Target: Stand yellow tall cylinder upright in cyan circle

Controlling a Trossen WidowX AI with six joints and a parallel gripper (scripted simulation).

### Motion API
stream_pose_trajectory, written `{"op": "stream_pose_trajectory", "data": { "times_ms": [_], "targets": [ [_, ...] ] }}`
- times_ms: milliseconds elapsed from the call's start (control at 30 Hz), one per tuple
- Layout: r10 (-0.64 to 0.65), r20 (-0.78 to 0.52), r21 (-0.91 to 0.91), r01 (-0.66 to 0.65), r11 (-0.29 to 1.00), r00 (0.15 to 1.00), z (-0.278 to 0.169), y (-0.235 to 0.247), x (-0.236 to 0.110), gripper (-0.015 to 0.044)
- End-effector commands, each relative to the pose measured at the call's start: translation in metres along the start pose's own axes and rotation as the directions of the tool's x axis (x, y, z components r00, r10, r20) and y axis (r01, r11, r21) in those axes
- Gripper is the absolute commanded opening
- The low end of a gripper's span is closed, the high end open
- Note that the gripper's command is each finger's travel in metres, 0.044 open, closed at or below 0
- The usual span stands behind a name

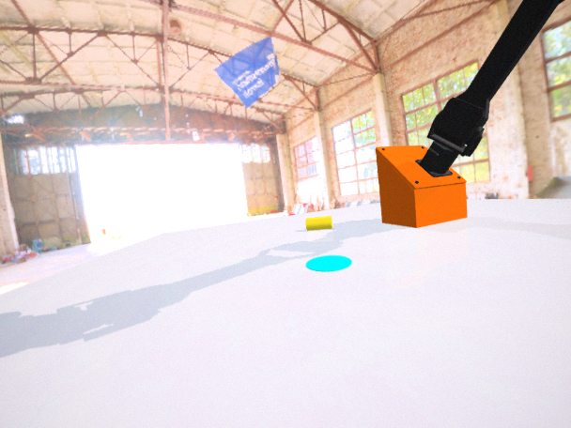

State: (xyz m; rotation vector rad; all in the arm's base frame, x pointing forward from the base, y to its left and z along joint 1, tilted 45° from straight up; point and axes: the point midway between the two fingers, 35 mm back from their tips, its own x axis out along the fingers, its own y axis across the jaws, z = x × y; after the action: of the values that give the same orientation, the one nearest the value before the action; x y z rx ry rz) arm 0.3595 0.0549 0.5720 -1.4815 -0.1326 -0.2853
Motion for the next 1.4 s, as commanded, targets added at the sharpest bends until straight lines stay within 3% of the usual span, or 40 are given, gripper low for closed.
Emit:
{"op": "stream_pose_trajectory", "data": {
  "times_ms": [0, 367, 767, 1067, 1367],
  "targets": [
    [0.137, -0.004, 0.005, -0.137, 0.991, 0.991, -0.006, 0.055, 0.028, 0.0309],
    [0.494, -0.055, 0.113, -0.486, 0.866, 0.868, -0.053, 0.202, 0.067, 0.0309],
    [0.813, -0.093, 0.389, -0.73, 0.561, 0.575, -0.131, 0.35, 0.051, 0.0309],
    [0.955, -0.05, 0.65, -0.716, 0.254, 0.293, -0.187, 0.441, 0.003, 0.0309],
    [0.997, 0.079, 0.867, -0.496, -0.057, 0.023, -0.23, 0.508, -0.065, 0.0309]
  ]
}}
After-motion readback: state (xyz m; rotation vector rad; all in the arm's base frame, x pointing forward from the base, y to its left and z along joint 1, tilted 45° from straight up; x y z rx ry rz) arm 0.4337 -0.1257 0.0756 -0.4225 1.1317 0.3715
